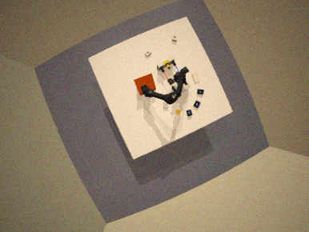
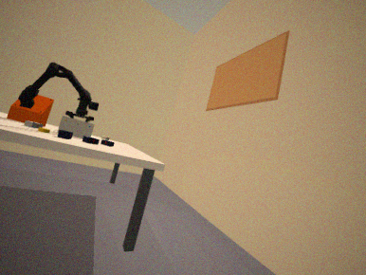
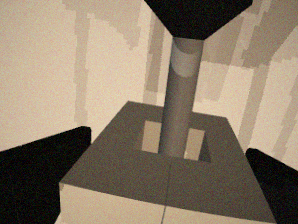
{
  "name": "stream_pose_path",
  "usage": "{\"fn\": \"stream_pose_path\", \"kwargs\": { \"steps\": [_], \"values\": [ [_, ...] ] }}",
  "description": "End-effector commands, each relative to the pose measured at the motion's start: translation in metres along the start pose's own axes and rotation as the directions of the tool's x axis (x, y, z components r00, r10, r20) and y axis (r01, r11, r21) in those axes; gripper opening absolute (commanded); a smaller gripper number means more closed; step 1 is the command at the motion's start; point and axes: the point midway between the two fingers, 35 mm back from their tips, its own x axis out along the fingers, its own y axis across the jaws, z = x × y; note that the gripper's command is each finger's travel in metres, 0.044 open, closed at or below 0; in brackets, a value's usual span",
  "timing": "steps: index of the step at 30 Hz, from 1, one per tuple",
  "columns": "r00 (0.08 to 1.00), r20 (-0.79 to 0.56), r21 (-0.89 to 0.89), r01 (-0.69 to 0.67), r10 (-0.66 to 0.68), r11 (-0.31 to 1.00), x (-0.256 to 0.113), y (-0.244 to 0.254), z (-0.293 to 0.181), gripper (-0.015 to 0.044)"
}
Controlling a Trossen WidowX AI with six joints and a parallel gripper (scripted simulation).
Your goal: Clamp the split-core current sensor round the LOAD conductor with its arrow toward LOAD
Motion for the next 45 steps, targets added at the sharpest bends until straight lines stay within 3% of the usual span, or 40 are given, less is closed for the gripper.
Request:
{"fn": "stream_pose_path", "kwargs": {
  "steps": [1,10,19,45],
  "values": [
    [1.0,0.0,0.001,0.0,0.0,1.0,0.0,0.0,0.0,0.044],
    [1.0,-0.001,0.0,0.001,-0.001,1.0,-0.002,0.001,0.0,0.044],
    [0.998,-0.02,-0.018,0.059,-0.06,0.998,-0.105,0.008,-0.006,0.044],
    [0.998,-0.02,-0.018,0.061,-0.061,0.998,-0.107,0.008,-0.006,0.044]
  ]
}}
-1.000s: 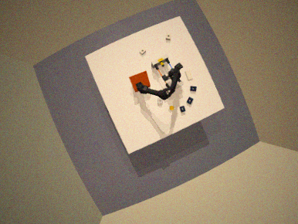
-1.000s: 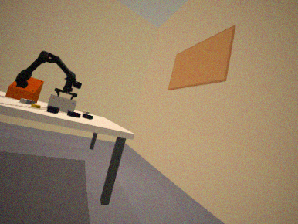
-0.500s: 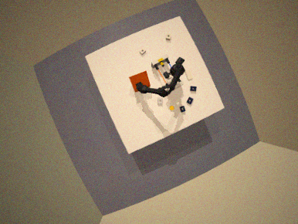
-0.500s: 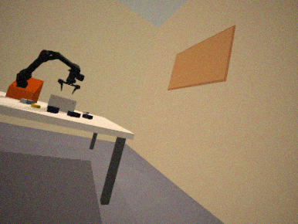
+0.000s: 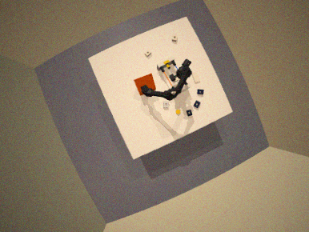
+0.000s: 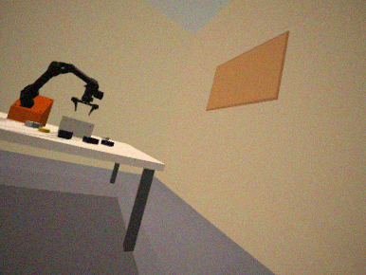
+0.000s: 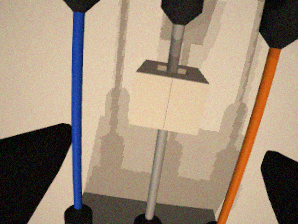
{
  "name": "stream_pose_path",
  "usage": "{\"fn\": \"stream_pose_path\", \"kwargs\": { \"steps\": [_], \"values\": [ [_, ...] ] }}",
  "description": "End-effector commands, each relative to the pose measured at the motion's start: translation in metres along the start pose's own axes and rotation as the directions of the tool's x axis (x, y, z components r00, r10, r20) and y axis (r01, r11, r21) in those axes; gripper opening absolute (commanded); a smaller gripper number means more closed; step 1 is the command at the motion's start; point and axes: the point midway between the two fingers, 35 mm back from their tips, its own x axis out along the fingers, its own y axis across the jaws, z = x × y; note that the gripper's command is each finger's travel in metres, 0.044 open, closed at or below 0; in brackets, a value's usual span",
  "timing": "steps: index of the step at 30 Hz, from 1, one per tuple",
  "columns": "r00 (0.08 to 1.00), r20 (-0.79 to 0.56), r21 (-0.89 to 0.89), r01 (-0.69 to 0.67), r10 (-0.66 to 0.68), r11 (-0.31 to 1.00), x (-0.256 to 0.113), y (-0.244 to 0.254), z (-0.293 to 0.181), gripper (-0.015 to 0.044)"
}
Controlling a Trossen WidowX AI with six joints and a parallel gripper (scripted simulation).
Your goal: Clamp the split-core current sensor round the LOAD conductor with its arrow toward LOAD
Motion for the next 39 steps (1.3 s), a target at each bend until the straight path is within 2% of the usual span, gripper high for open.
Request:
{"fn": "stream_pose_path", "kwargs": {
  "steps": [1,21,25,30,34,39],
  "values": [
    [1.0,-0.003,0.002,0.003,-0.003,1.0,0.0,0.0,-0.001,0.044],
    [1.0,0.021,-0.036,-0.019,0.02,0.999,0.0,-0.002,-0.005,0.044],
    [0.98,0.131,-0.241,-0.114,0.149,0.964,0.0,-0.018,-0.03,0.044],
    [0.909,0.25,-0.493,-0.176,0.332,0.852,0.002,-0.045,-0.054,0.044],
    [0.816,0.32,-0.663,-0.169,0.481,0.729,0.004,-0.071,-0.066,0.044],
    [0.657,0.375,-0.819,-0.096,0.654,0.566,0.008,-0.104,-0.069,0.044]
  ]
}}
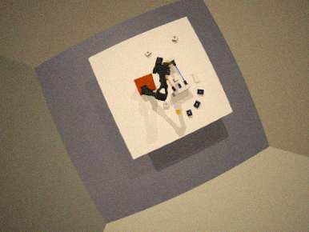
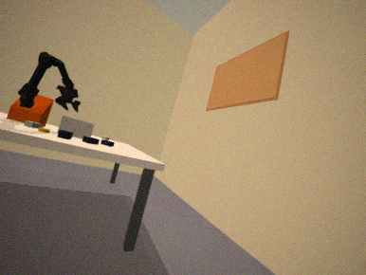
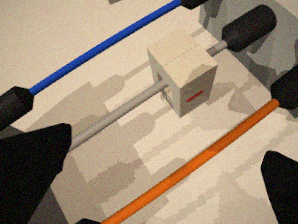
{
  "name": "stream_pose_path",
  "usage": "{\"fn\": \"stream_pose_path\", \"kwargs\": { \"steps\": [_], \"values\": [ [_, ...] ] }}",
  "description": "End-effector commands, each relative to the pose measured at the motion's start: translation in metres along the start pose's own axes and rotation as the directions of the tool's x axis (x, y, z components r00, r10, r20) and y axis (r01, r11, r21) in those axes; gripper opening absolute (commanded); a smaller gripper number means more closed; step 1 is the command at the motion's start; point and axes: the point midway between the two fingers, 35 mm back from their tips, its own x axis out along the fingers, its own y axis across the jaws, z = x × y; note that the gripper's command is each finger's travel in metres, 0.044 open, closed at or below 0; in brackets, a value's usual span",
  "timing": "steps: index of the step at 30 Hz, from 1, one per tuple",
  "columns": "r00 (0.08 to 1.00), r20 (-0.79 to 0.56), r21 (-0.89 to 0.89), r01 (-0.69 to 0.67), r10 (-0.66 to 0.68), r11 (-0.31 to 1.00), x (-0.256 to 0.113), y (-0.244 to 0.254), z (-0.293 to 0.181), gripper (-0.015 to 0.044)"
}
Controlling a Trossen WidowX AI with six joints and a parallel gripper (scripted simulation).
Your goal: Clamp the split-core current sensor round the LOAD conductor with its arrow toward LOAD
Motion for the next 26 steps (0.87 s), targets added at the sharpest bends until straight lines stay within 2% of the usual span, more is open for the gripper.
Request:
{"fn": "stream_pose_path", "kwargs": {
  "steps": [1,5,6,20,22,25,26],
  "values": [
    [0.984,0.164,-0.157,-0.049,0.075,0.986,-0.011,-0.018,-0.013,0.044],
    [0.977,0.193,-0.185,-0.054,0.09,0.981,-0.013,-0.021,-0.015,0.044],
    [0.986,0.151,-0.169,-0.045,0.071,0.985,-0.011,-0.018,-0.017,0.044],
    [0.986,0.151,-0.169,-0.045,0.071,0.985,-0.011,-0.018,-0.017,0.044],
    [0.991,0.122,-0.139,-0.039,0.056,0.99,-0.009,-0.015,-0.014,0.044],
    [1.0,-0.003,-0.01,0.002,-0.003,1.0,0.0,-0.002,-0.002,0.044],
    [0.995,0.088,-0.12,-0.027,0.038,0.992,-0.006,-0.014,-0.013,0.044]
  ]
}}
